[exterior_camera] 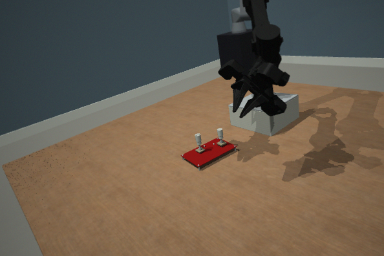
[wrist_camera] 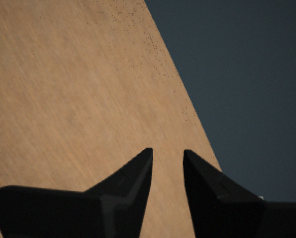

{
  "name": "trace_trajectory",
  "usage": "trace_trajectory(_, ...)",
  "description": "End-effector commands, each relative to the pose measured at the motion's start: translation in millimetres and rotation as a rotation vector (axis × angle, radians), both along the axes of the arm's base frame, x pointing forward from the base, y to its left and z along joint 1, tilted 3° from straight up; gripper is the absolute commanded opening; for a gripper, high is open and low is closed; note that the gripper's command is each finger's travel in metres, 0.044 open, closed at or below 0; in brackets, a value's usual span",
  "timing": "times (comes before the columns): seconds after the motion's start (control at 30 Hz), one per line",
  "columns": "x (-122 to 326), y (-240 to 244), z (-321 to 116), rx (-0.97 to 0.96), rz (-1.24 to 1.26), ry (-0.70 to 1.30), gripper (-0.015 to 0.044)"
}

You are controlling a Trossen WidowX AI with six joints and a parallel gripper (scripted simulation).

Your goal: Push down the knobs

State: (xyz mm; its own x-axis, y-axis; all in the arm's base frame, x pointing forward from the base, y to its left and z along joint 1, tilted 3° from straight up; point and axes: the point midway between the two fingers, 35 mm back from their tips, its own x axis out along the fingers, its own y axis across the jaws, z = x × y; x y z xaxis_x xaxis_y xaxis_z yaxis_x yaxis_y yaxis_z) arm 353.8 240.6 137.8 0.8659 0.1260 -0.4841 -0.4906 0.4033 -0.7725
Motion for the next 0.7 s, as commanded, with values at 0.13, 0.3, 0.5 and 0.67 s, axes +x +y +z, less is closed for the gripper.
trace_trajectory(0.13, 8, -28, -14, 0.096, -0.115, 0.129, 0.0000)
trace_trajectory(0.3, 10, -46, -23, 0.151, -0.198, 0.209, 0.0000)
trace_trajectory(0.5, 9, -68, -35, 0.217, -0.309, 0.308, 0.0000)
trace_trajectory(0.67, 6, -86, -44, 0.273, -0.412, 0.389, 0.0000)
